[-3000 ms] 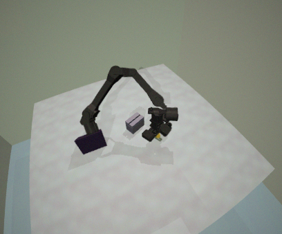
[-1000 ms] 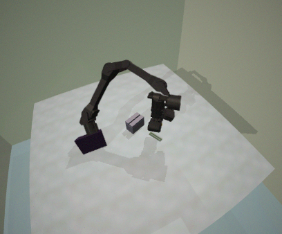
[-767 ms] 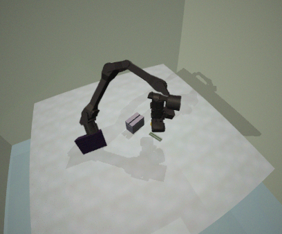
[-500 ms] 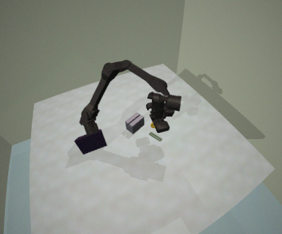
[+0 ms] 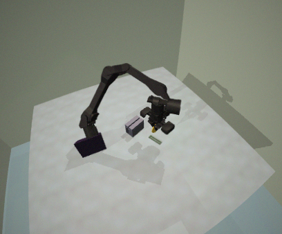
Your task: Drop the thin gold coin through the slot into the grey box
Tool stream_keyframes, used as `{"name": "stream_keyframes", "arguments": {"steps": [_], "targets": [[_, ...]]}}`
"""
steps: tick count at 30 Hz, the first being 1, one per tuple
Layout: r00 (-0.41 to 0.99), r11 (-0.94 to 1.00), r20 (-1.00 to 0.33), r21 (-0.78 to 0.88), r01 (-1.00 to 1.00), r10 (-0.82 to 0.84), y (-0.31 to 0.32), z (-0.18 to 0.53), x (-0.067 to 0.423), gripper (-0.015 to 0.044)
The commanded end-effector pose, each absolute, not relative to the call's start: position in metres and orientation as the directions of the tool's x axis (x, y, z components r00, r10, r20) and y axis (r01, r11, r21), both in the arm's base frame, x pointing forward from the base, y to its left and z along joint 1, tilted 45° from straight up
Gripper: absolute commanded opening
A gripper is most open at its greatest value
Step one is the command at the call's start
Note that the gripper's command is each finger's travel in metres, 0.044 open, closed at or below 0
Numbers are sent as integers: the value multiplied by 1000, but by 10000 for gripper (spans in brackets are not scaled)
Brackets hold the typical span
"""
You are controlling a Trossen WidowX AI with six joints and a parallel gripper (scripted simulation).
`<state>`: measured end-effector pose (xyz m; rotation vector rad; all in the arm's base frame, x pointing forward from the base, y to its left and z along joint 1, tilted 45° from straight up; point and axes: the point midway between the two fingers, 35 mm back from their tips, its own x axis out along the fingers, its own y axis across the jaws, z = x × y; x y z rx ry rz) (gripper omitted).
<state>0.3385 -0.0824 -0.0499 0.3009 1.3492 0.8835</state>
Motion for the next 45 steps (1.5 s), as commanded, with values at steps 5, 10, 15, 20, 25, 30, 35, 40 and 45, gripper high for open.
{"name": "stream_keyframes", "arguments": {"steps": [5,10,15,20,25,30,35,40,45], "targets": [[-36,636,-716,640,-431,697,-82,-49,338,0],[-36,636,-716,640,-431,697,-75,-39,334,0],[-37,636,-716,640,-431,697,-67,-29,329,0],[-37,636,-716,641,-430,697,-60,-20,324,0],[-37,636,-716,641,-430,697,-52,-11,318,0],[-38,636,-716,642,-429,697,-44,-3,311,0],[-38,635,-715,642,-429,698,-36,5,304,0],[-38,635,-715,643,-429,698,-28,13,297,0],[-39,634,-714,644,-428,699,-21,20,289,0]]}}
